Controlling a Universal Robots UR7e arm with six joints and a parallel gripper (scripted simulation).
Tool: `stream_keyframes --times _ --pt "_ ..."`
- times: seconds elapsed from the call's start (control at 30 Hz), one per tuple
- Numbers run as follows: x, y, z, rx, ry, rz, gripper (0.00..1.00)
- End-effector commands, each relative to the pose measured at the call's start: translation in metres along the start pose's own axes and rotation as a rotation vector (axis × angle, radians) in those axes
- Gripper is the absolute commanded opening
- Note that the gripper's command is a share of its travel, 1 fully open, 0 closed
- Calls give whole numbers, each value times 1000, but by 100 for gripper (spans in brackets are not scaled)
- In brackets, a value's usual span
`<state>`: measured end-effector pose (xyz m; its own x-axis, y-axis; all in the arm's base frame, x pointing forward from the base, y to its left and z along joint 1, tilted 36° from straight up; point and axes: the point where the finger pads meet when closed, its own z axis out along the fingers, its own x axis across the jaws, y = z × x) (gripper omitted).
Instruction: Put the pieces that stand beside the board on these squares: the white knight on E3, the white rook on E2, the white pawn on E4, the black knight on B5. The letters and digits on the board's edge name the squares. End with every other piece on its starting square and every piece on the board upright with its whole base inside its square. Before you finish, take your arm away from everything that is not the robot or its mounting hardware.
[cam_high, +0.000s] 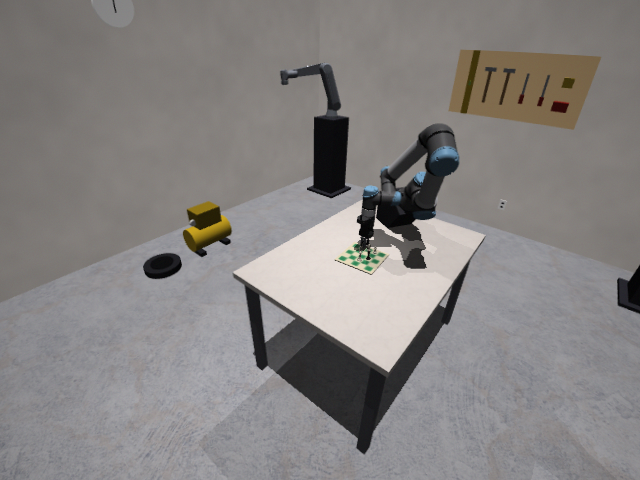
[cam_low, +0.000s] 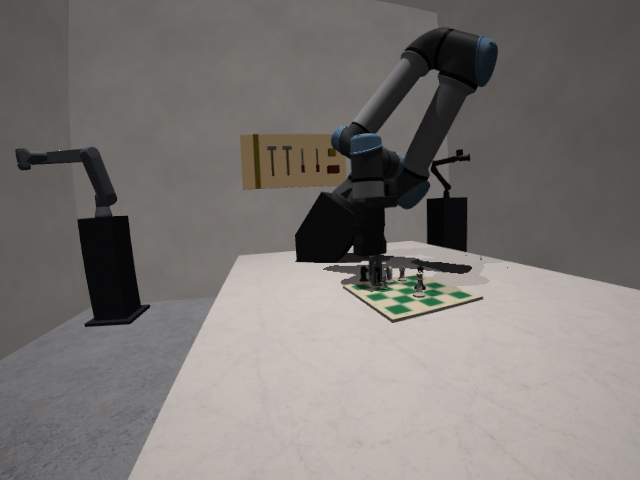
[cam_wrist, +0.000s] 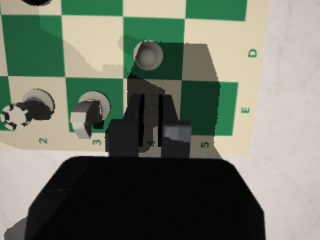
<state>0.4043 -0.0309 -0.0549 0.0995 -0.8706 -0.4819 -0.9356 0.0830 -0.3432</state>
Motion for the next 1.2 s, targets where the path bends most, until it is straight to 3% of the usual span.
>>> stream_keyframes --times 0.0,0.07,0.1,0.17,0.2,0.73,1.17 --pt "0 0 0 1 1 0 41" --pt "0 0 0 1 1 0 41" --pt "0 0 0 1 1 0 54" --pt "0 0 0 1 1 0 54" --pt "0 0 0 1 1 0 68" --pt "0 0 -2 1 1 0 68" --pt "0 0 -22 1 1 0 68"
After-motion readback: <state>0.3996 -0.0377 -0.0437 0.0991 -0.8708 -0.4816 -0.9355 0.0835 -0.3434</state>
